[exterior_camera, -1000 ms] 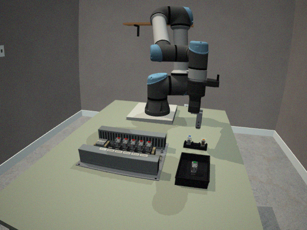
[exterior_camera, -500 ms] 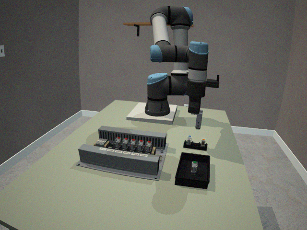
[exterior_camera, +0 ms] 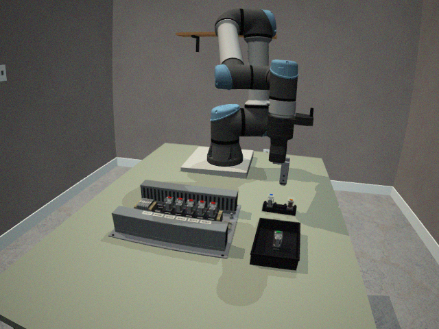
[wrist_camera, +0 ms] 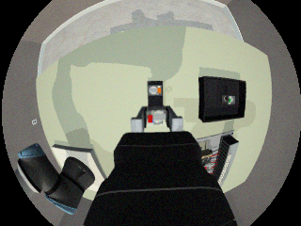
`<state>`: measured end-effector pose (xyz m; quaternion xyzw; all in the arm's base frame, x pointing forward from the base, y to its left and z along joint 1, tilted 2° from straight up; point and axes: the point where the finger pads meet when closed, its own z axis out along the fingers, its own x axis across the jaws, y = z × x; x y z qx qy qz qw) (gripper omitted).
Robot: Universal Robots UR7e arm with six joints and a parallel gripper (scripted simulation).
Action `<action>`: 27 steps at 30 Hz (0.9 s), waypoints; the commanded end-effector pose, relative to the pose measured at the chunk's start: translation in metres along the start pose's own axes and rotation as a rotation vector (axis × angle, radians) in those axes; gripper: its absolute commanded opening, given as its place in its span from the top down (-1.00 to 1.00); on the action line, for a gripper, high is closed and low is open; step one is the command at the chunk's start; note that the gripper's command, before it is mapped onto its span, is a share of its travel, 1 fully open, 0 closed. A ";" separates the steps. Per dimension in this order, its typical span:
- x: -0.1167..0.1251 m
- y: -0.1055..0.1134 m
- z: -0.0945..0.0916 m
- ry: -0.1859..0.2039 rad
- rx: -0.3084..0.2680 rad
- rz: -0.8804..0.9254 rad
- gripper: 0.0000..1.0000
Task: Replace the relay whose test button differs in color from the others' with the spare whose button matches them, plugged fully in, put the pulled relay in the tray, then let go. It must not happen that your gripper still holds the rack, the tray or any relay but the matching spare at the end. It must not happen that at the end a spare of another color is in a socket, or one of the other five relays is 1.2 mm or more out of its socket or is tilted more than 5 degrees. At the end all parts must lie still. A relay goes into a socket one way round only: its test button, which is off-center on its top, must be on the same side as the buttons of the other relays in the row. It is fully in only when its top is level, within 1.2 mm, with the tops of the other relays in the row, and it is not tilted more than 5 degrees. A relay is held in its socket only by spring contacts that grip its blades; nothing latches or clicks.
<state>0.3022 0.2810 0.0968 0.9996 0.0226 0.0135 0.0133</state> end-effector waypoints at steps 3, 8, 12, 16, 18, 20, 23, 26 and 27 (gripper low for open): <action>0.000 0.000 0.000 0.001 0.001 0.000 1.00; 0.000 0.000 0.000 0.001 0.001 -0.083 1.00; 0.000 0.000 0.000 0.001 0.000 -0.104 1.00; 0.000 0.000 0.000 0.001 0.000 -0.104 1.00; 0.000 0.000 0.000 0.001 0.000 -0.104 1.00; 0.000 0.000 0.000 0.001 0.000 -0.104 1.00; 0.011 0.021 0.000 0.001 0.000 -0.103 1.00; 0.027 0.053 0.000 0.001 0.000 -0.104 1.00; 0.027 0.053 0.000 0.001 0.000 -0.104 1.00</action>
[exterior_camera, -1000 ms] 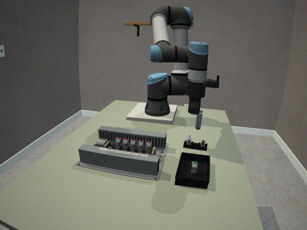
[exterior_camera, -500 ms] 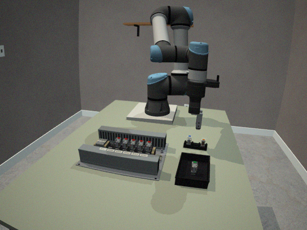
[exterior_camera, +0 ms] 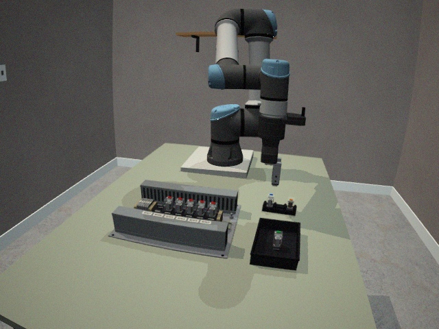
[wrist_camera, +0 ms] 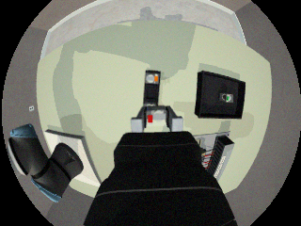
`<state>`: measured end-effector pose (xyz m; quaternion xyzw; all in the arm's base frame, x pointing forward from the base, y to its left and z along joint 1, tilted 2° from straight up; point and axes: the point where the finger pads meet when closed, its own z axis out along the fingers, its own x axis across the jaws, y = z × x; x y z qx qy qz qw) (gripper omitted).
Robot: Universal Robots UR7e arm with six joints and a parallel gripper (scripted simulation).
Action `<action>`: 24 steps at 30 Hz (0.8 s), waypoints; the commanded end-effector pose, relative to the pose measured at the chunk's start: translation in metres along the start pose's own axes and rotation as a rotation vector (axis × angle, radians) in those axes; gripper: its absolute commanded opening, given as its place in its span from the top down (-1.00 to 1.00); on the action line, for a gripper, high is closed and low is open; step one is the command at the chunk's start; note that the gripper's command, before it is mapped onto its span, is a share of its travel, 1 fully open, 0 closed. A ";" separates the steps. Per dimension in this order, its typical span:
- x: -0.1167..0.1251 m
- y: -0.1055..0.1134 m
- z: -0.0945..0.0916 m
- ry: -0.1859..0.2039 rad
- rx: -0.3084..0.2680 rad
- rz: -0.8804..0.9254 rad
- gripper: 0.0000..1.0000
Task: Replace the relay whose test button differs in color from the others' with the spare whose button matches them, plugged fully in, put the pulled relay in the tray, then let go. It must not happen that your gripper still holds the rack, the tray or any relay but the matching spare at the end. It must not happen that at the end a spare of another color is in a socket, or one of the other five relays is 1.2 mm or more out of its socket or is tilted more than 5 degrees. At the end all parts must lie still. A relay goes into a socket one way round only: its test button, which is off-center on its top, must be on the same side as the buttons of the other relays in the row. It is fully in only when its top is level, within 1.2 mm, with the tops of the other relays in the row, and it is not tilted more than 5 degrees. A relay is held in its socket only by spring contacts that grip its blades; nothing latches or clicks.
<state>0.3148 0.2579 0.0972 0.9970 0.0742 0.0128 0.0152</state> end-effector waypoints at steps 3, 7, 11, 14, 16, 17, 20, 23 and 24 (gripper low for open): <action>0.012 0.031 0.000 0.002 0.003 -0.001 1.00; 0.012 0.031 0.000 0.002 0.003 -0.001 1.00; 0.012 0.031 0.000 0.002 0.003 -0.001 1.00; 0.025 0.064 0.000 0.002 0.002 0.000 1.00; 0.033 0.086 0.001 0.002 0.003 -0.001 1.00; 0.033 0.086 0.001 0.002 0.003 -0.001 1.00; 0.033 0.086 0.001 0.002 0.003 -0.001 1.00; 0.033 0.086 0.001 0.002 0.003 -0.001 1.00; 0.033 0.086 0.001 0.002 0.003 -0.001 1.00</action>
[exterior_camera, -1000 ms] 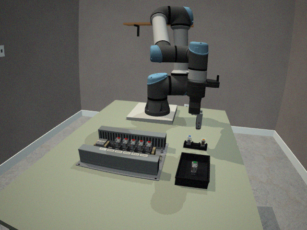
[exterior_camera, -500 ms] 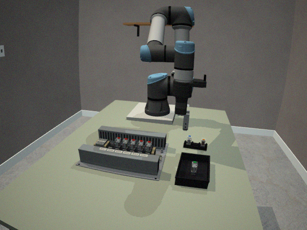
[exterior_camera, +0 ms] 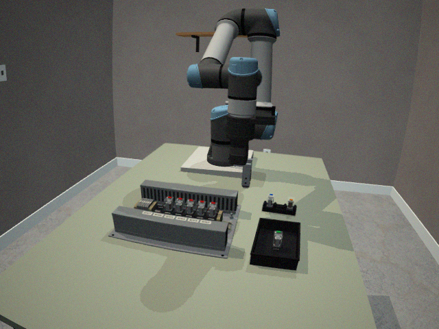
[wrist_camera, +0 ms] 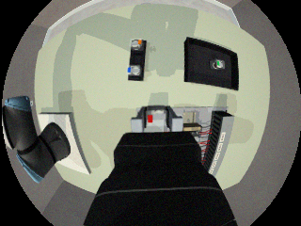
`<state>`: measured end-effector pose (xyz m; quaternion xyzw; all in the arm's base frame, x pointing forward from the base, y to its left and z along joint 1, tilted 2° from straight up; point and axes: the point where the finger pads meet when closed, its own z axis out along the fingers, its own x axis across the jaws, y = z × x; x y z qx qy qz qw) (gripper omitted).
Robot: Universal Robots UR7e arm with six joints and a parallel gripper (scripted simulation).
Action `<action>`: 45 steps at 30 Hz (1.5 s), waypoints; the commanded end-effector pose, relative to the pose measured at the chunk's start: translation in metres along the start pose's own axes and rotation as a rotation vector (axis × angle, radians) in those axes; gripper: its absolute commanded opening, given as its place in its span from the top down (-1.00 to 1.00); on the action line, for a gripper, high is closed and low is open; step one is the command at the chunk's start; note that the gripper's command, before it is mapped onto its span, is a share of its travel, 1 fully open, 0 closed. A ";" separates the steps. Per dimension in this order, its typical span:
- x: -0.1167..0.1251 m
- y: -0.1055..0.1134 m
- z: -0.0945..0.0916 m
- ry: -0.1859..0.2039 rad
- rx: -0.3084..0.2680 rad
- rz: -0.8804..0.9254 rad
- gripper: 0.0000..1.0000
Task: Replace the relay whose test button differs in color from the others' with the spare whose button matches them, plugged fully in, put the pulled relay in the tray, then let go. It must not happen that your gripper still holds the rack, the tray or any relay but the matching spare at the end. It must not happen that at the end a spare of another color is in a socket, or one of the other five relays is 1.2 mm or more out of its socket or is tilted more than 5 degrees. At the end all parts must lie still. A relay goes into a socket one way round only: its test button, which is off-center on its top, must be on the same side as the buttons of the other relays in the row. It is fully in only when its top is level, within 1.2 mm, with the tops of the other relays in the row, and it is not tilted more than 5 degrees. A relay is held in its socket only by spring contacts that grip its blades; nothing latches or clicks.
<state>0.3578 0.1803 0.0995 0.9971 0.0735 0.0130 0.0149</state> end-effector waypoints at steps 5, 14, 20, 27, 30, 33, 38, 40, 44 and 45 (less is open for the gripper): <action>0.006 0.014 0.000 0.001 0.002 -0.001 1.00; 0.022 0.059 0.001 0.001 0.002 -0.002 1.00; 0.022 0.059 0.001 0.001 0.002 -0.002 1.00; 0.043 0.114 0.002 0.001 0.002 -0.002 1.00; 0.043 0.114 0.002 0.001 0.002 -0.002 1.00; 0.043 0.114 0.002 0.001 0.002 -0.002 1.00; 0.043 0.114 0.002 0.001 0.002 -0.002 1.00; 0.051 0.135 0.002 0.001 0.001 -0.002 1.00; 0.064 0.169 0.002 0.001 0.002 -0.002 1.00; 0.064 0.169 0.002 0.001 0.002 -0.002 1.00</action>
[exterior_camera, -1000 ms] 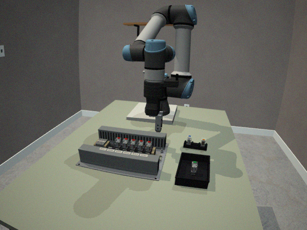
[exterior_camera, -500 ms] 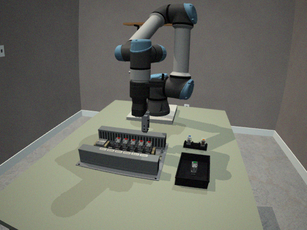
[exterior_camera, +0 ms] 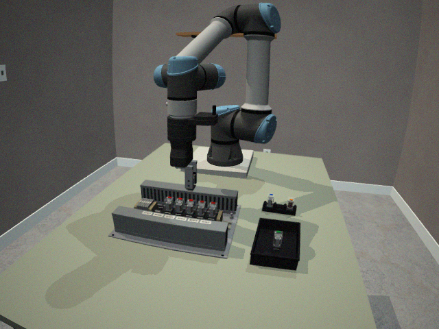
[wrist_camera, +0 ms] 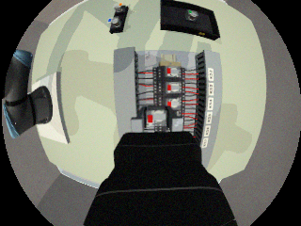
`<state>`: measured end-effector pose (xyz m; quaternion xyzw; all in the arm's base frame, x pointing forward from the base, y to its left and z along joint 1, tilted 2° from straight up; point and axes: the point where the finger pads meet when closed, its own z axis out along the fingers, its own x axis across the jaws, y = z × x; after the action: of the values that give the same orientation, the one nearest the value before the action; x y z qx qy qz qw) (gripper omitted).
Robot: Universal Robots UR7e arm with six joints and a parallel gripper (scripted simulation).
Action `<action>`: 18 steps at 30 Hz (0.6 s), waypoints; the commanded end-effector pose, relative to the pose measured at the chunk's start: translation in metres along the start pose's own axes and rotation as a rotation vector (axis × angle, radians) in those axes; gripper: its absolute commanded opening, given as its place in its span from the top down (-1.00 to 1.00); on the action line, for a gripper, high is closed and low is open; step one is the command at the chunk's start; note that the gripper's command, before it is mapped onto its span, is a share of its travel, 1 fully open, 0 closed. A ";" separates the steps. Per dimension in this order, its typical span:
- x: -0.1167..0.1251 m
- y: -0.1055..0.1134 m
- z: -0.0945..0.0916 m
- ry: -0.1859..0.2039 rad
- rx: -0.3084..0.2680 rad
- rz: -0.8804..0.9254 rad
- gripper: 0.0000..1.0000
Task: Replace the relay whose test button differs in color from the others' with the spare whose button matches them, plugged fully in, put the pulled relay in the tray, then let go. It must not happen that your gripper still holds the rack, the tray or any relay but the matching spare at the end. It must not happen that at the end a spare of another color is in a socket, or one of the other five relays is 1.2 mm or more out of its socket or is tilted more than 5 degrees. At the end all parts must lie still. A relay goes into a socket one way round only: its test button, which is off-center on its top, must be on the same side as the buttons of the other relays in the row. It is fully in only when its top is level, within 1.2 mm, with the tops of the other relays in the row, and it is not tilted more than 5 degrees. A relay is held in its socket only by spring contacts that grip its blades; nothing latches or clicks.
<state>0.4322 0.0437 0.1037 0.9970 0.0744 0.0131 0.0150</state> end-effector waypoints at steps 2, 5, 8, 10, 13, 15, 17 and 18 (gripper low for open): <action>0.010 0.023 0.001 0.001 0.002 0.000 1.00; 0.010 0.023 0.001 0.001 0.002 0.000 1.00; 0.010 0.023 0.001 0.001 0.002 0.000 1.00; 0.010 0.023 0.001 0.001 0.002 0.000 1.00; 0.022 0.056 0.001 0.001 0.001 0.000 1.00; 0.031 0.078 0.002 0.001 0.002 0.000 1.00; 0.031 0.078 0.002 0.001 0.002 0.000 1.00; 0.031 0.078 0.002 0.001 0.002 0.000 1.00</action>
<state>0.4640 -0.0140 0.1054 0.9970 0.0742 0.0136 0.0152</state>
